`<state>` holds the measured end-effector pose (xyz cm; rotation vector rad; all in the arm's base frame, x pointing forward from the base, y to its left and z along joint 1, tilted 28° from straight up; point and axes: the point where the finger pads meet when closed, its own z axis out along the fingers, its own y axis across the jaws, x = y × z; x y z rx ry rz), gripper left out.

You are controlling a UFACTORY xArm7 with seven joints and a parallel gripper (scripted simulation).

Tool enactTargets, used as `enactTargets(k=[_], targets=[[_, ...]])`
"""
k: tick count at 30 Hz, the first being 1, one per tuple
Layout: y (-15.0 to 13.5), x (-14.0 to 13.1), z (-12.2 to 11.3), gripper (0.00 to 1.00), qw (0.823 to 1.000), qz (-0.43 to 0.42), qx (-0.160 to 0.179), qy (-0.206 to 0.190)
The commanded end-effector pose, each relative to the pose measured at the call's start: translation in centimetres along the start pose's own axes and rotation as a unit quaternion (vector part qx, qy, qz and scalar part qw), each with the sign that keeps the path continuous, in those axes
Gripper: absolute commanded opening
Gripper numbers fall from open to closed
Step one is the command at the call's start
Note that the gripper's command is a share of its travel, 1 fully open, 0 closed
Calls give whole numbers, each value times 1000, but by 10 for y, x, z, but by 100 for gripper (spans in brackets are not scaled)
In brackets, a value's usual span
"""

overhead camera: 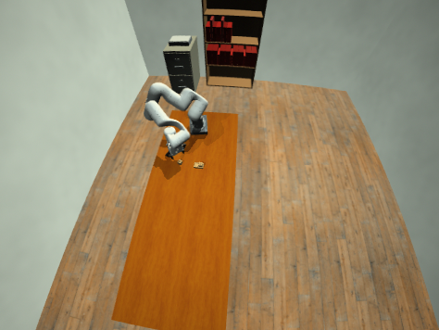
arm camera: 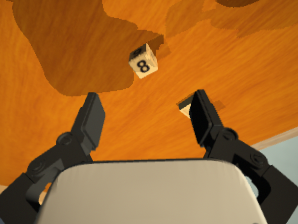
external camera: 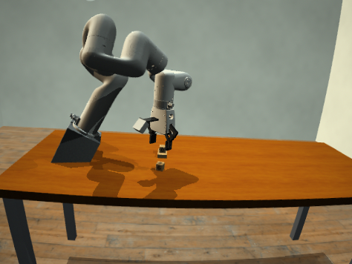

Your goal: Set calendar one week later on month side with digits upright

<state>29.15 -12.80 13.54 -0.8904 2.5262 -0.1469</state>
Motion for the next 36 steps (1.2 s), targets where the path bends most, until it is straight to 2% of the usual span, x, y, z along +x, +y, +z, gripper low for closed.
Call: enactTargets(k=[1,12,21,22,36], targets=[[-1,-1,1,100,996,-87,-3,-4],[-2,-3,4,100,971,-240,2,-6],[-2,-4,4,100,966,-259,3,-6],[-2,-4,4,47,966,-259,3,-6],[-2,-4,4,47,966,-259,3,-6]])
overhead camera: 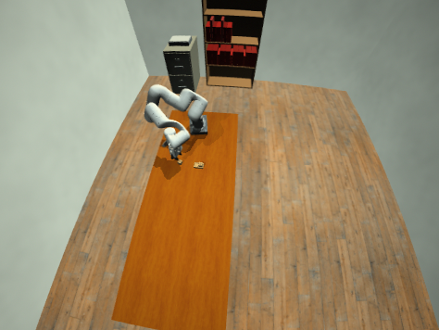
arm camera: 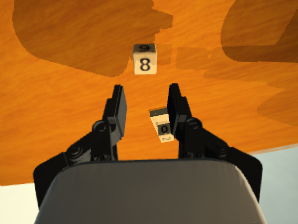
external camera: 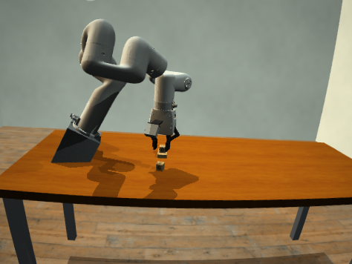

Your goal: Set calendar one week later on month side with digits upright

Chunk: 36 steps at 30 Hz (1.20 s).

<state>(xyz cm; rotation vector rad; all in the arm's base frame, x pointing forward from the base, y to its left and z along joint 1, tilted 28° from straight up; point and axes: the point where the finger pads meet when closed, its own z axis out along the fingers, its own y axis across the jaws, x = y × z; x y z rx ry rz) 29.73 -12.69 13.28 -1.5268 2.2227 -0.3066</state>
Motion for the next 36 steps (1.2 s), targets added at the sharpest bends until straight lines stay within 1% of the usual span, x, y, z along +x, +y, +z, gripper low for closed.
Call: enactTargets(k=[1,24,36], targets=[[-1,0,-1,47,1000,0,1,0],[-1,0,0,47,1000,0,1,0],[-1,0,5,47,1000,0,1,0]])
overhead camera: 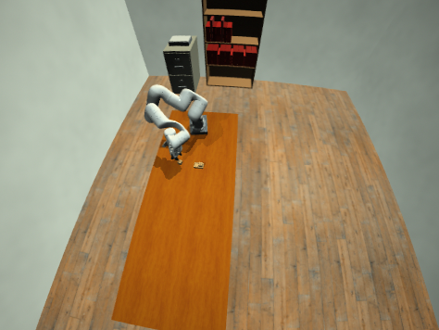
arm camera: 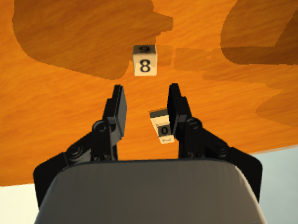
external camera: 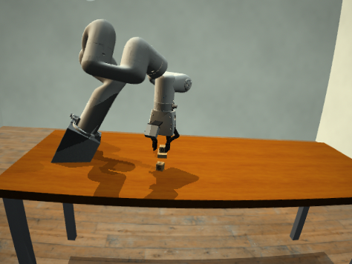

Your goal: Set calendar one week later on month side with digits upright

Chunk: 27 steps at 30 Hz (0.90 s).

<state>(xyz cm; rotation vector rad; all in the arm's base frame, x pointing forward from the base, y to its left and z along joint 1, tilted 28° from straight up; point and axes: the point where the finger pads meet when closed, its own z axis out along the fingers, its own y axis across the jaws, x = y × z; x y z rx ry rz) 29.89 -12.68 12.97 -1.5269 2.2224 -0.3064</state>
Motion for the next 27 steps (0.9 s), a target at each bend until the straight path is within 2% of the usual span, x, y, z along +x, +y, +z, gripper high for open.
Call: enactTargets(k=[1,27], targets=[[-1,0,2,47,1000,0,1,0],[-1,1,36,47,1000,0,1,0]])
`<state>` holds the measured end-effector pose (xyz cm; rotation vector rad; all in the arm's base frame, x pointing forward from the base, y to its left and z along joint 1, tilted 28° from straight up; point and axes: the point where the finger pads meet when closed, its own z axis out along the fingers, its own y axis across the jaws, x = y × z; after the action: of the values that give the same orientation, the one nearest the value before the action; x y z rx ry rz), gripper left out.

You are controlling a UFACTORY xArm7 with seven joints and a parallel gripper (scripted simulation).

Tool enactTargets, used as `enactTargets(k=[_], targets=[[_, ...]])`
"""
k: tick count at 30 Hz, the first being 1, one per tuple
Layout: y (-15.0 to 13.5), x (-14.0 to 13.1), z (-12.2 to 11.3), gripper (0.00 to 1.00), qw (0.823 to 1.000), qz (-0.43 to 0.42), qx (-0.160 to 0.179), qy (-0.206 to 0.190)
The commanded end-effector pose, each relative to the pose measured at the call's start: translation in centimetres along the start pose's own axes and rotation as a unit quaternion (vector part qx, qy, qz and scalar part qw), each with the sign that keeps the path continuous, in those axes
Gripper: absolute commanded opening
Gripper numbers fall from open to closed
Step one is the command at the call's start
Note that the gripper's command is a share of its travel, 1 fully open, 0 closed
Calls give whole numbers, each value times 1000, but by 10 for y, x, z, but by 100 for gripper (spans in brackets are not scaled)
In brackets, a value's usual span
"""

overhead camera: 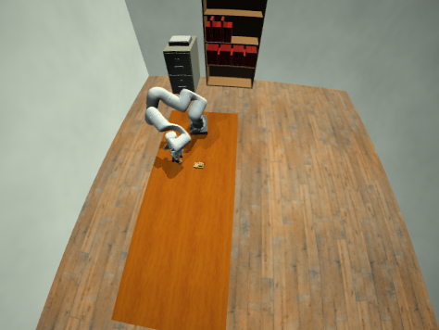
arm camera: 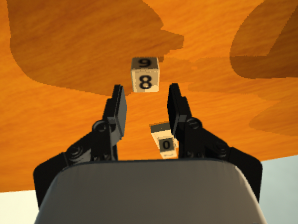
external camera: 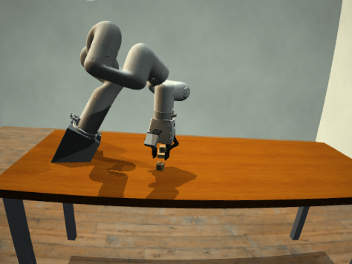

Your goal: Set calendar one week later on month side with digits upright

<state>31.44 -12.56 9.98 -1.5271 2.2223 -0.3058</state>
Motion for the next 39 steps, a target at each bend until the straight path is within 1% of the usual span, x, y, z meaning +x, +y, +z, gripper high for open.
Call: enactTargets(k=[1,14,39], targets=[[-1,0,2,47,1000,0,1,1],[-1,0,13,47,1000,0,1,1],[-1,0,14,47,1000,0,1,1]])
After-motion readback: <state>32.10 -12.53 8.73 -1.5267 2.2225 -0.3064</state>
